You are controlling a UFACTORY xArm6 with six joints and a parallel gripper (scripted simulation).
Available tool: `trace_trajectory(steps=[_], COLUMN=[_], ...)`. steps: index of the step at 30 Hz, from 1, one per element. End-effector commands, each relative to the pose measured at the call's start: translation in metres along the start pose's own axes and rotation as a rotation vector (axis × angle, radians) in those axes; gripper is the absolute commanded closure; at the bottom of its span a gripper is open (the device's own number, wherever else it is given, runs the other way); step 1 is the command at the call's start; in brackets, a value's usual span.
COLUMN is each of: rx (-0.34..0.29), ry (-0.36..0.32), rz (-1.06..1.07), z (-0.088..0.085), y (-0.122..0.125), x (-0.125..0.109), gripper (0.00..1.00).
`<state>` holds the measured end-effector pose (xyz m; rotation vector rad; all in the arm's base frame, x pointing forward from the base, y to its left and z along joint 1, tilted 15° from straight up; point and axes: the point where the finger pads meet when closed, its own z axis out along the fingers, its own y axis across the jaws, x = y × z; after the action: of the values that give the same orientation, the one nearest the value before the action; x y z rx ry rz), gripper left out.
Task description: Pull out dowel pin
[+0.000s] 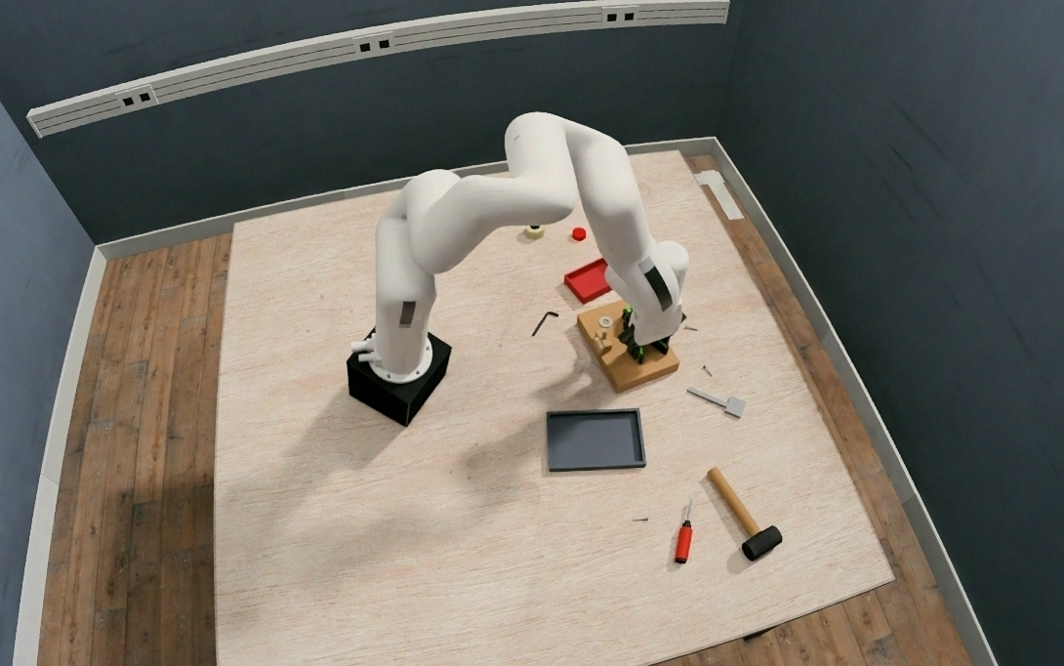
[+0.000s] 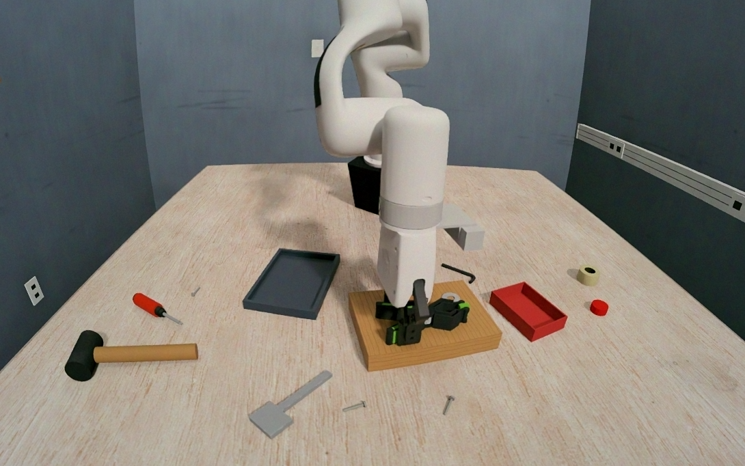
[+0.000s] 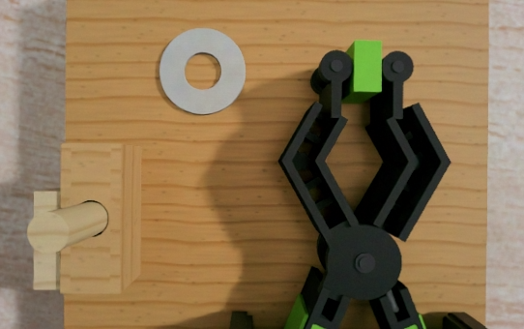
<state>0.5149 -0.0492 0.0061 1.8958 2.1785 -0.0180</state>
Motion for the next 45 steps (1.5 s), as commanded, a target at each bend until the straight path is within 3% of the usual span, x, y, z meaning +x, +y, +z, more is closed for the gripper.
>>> trace_trajectory(steps=[1, 11, 12, 17, 18, 23, 24, 31, 32, 37, 38, 45], rx=[-0.004, -0.004, -0.004, -0.004, -0.004, -0.004, -0.004, -0.004, -0.004, -0.004, -0.004, -0.004], ry=[-0.001, -0.001, -0.001, -0.001, -0.001, -0.001, -0.001, -0.001, -0.001, -0.001, -0.001, -0.001], rz=[0.0, 0.0, 0.0, 0.0, 0.0, 0.0, 0.0, 0.0, 0.0, 0.0, 0.0, 0.0], z=[-0.0011, -0.0011, -0.0011, -0.0011, -0.0011, -0.0018, -0.0018, -0.0027, -0.0028, -0.0037, -0.0037, -0.0047], y=[0.0016, 0.0016, 0.0016, 0.0016, 0.0016, 0.0016, 0.0016, 0.0016, 0.0016, 0.0016, 0.0016, 0.0016], x=[-0.0003, -0.0003, -0.0003, -0.0003, -0.0003, -0.0003, -0.0003, -0.0003, -0.0003, -0.0003, -0.0003, -0.0003], gripper=[0.23, 0.23, 0.3, 0.3, 0.37, 0.37, 0.44, 0.44, 0.51, 0.51, 0.58, 0.58])
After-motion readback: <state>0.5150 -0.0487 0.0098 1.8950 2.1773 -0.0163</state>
